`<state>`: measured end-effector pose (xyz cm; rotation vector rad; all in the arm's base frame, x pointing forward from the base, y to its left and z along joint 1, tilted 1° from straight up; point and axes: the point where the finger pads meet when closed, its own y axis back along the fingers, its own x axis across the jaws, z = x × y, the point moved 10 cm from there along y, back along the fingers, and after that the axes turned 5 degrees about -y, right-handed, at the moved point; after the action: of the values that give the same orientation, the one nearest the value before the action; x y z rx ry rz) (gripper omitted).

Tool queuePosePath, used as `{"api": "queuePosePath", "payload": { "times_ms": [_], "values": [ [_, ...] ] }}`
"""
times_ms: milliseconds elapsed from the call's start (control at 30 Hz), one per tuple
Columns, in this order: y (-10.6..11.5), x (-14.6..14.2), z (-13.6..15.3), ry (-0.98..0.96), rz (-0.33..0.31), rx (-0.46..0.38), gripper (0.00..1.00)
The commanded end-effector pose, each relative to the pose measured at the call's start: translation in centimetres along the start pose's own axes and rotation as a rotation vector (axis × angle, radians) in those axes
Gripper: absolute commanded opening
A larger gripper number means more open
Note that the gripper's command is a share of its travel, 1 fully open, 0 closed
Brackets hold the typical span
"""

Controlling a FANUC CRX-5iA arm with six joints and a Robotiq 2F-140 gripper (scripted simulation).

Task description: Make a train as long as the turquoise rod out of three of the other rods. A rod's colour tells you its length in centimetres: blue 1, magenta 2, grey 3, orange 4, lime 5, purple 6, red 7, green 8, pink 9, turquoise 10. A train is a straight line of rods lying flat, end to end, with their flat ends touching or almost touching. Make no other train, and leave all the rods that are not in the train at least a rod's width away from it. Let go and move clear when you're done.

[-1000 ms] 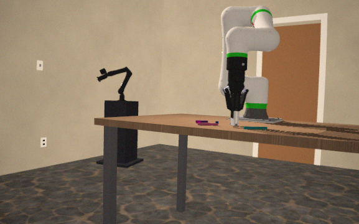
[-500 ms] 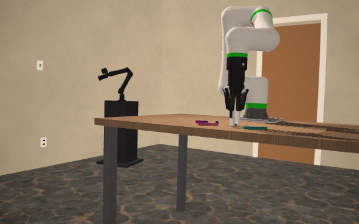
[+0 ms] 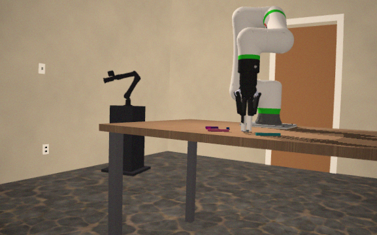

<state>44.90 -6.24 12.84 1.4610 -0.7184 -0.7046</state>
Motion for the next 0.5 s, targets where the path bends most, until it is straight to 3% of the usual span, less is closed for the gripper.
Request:
{"api": "queuePosePath", "payload": {
  "times_ms": [0,133,467],
  "values": [
    [0.8,0.0,0.0,0.000,0.000,0.000,0.15],
    [1.6,0.0,0.0,0.000,0.000,0.000,0.15],
    [6.8,0.0,0.0,0.000,0.000,0.000,0.15]
  ]
}}
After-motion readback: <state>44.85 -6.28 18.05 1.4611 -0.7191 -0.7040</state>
